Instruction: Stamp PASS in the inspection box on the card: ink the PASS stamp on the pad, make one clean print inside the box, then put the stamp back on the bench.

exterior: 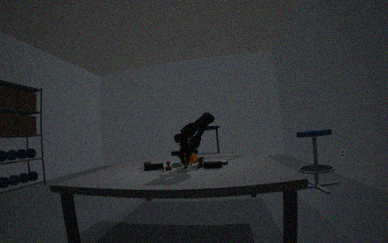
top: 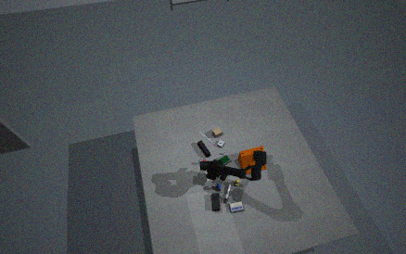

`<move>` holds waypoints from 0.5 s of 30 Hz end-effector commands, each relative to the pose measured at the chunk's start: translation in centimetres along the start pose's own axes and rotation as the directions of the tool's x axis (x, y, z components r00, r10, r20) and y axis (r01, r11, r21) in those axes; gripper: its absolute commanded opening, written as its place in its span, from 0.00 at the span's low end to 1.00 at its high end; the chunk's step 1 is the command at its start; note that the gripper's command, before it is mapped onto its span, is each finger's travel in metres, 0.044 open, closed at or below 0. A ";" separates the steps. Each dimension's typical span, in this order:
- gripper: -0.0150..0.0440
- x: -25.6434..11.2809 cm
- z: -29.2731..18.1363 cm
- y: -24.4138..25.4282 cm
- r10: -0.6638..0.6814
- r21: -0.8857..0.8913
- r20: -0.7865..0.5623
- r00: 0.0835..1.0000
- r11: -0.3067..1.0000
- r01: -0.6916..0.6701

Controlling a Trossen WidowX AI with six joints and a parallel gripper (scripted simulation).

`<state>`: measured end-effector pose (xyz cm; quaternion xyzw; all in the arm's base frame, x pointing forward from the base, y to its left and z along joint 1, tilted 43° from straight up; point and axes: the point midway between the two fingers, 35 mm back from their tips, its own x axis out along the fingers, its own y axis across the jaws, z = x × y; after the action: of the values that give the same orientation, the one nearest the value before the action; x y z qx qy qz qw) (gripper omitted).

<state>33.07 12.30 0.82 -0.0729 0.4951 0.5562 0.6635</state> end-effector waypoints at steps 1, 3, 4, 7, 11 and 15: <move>0.25 -0.1 0.1 0.0 0.003 -0.004 0.003 1.000 1.000 -0.003; 0.25 -0.2 0.1 0.0 0.003 -0.004 0.003 1.000 1.000 -0.003; 0.25 -0.2 0.1 0.0 0.003 -0.004 0.003 1.000 1.000 -0.003; 0.25 -0.4 0.1 0.0 0.003 -0.004 0.003 1.000 1.000 -0.003; 0.25 -0.6 0.1 0.0 0.003 -0.004 0.003 1.000 1.000 -0.002; 0.25 -0.8 0.1 0.0 0.002 -0.004 0.003 1.000 1.000 -0.002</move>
<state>33.08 11.97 1.22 -0.0722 0.4957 0.5574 0.6621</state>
